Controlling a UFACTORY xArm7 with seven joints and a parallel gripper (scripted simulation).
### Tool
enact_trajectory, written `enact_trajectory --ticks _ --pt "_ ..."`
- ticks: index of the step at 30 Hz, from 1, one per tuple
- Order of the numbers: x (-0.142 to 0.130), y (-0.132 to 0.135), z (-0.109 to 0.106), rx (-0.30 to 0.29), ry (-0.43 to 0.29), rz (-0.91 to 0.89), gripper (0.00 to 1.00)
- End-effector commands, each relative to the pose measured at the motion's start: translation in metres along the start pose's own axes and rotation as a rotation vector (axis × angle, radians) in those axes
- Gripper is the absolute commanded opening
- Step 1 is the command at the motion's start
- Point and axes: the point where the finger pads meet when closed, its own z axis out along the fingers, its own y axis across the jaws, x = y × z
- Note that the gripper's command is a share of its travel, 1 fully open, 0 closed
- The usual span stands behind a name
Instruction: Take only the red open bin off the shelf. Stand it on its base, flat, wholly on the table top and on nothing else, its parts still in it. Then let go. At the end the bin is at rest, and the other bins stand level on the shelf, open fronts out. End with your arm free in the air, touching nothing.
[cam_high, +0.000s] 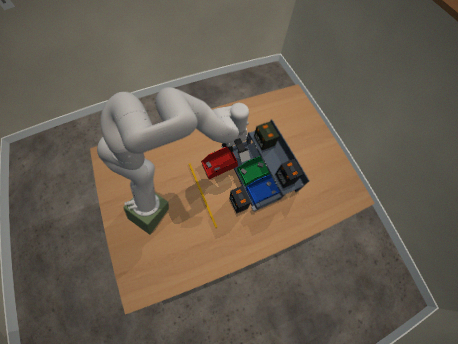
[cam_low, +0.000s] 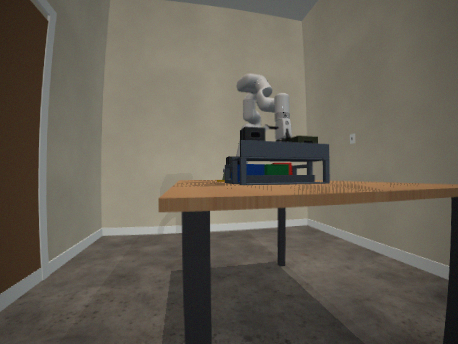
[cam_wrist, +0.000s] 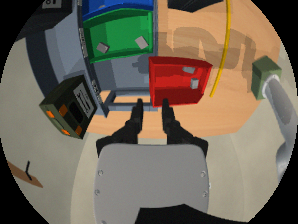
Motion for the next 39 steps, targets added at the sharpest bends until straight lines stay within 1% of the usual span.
enact_trajectory --ticks 1,12,17,29,34,39 --pt "0.000 0.000 -0.001 0.004 -0.001 0.000 0.33" --pt "0.000 0.000 -0.001 0.004 -0.001 0.000 0.33" --pt "0.000 0.000 0.009 0.004 -0.001 0.000 0.33" --pt "0.000 0.000 0.009 0.004 -0.001 0.000 0.33" --pt "0.000 0.000 0.019 0.004 -0.001 0.000 0.33" --pt "0.000 0.000 0.019 0.004 -0.001 0.000 0.33"
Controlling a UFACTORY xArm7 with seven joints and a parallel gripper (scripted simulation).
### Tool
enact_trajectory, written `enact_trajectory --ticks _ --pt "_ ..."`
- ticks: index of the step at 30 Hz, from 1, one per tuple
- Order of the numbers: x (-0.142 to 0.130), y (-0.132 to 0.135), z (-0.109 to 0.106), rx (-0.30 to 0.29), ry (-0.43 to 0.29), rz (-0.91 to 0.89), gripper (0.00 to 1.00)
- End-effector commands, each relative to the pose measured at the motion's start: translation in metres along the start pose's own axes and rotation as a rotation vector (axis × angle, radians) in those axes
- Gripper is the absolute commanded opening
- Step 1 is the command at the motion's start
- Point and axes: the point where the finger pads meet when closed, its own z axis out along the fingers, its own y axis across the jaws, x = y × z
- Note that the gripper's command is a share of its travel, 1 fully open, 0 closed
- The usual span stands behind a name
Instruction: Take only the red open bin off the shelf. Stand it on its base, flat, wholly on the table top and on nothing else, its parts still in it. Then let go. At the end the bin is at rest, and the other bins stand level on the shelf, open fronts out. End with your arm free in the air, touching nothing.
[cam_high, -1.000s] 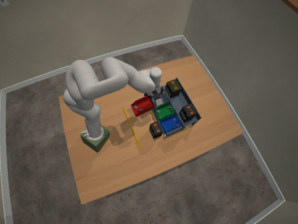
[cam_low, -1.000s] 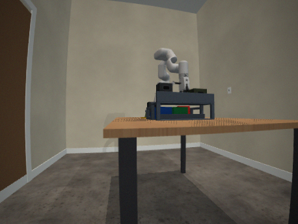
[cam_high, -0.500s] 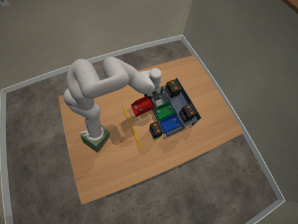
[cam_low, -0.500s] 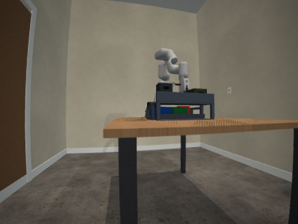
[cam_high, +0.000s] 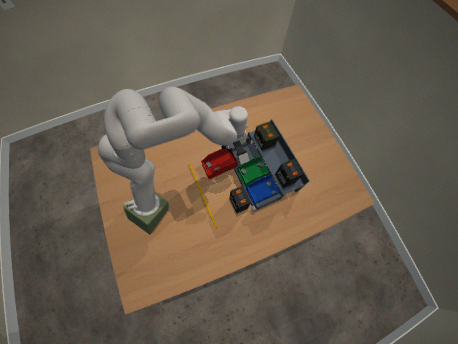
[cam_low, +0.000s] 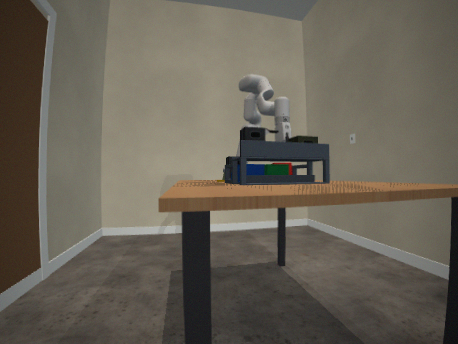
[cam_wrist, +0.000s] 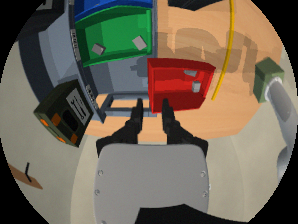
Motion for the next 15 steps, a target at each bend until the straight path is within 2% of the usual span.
enact_trajectory --ticks 1,15 --pt "-0.0001 -0.0020 -0.0007 0.005 -0.002 0.001 0.33" --pt "-0.0001 -0.0018 0.0091 0.005 -0.002 0.001 0.33"
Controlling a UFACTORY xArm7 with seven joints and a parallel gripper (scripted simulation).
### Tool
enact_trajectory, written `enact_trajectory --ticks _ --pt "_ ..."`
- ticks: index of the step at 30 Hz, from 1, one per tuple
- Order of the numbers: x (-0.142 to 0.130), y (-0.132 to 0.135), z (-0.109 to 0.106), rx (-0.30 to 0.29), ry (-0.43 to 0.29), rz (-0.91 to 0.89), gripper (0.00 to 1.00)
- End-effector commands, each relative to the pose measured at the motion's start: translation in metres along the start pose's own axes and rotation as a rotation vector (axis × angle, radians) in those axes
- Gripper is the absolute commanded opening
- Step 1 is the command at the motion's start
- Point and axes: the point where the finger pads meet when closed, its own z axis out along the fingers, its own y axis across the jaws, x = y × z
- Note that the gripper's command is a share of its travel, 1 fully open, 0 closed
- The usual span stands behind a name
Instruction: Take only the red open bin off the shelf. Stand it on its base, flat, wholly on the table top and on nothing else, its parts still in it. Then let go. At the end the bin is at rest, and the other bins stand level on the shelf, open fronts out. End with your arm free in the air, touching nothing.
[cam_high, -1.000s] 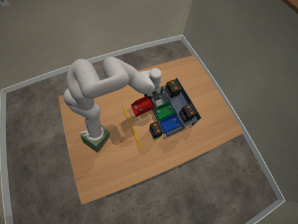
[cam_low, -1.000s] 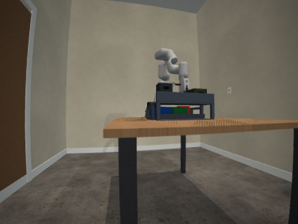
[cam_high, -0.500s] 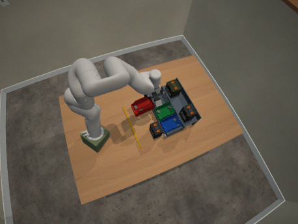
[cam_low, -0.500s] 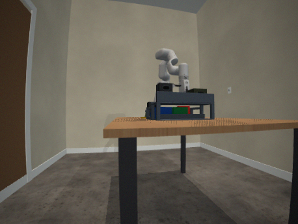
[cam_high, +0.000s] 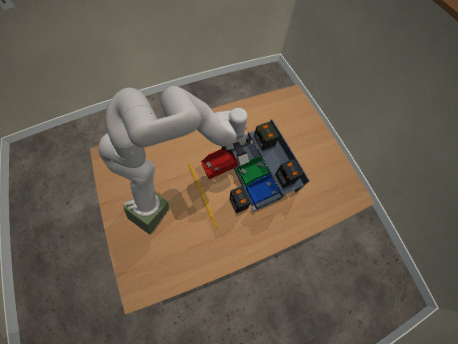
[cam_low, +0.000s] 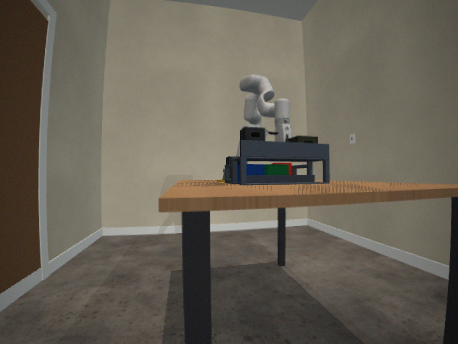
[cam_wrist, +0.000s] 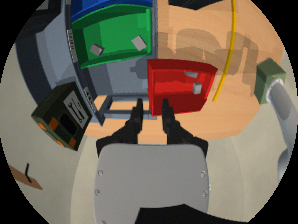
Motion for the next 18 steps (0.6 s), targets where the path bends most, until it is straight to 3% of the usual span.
enact_trajectory --ticks 1,18 --pt "-0.0002 -0.0020 0.0007 0.005 -0.002 0.000 0.33" --pt "-0.0002 -0.0018 0.0105 0.005 -0.002 0.000 0.33"
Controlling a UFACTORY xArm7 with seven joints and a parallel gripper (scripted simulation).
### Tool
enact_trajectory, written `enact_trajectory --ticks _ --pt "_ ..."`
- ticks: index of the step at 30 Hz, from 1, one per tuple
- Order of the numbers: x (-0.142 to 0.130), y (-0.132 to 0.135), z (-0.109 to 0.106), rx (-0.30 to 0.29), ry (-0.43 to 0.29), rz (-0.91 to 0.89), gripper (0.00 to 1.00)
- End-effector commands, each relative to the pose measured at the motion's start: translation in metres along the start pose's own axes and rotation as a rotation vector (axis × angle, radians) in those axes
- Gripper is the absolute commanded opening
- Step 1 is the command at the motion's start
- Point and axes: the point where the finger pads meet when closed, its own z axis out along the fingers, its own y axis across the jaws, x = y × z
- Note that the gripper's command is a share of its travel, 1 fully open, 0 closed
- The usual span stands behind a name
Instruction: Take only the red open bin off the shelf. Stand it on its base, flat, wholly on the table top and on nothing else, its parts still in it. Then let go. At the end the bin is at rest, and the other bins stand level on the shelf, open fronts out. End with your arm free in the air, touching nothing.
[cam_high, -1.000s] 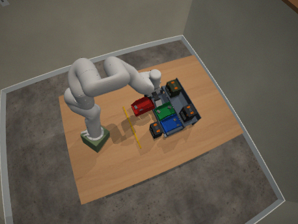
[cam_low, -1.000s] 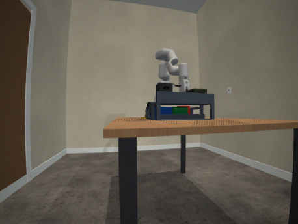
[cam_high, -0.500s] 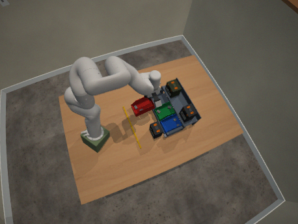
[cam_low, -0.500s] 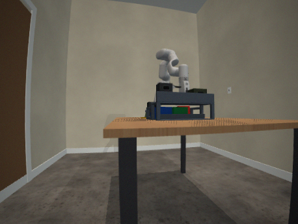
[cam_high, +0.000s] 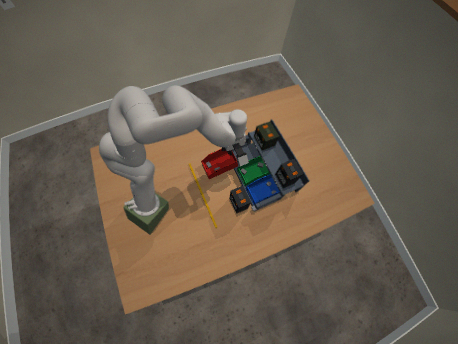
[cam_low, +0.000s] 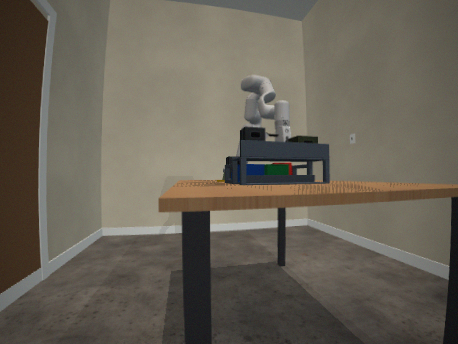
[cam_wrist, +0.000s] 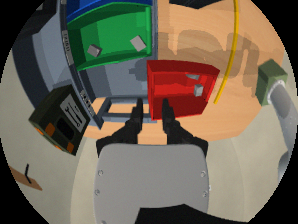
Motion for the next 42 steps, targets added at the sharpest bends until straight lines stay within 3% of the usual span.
enact_trajectory --ticks 1,42 --pt "0.000 -0.002 0.000 0.005 -0.002 0.001 0.33" --pt "0.000 -0.002 0.020 0.005 -0.002 0.001 0.33"
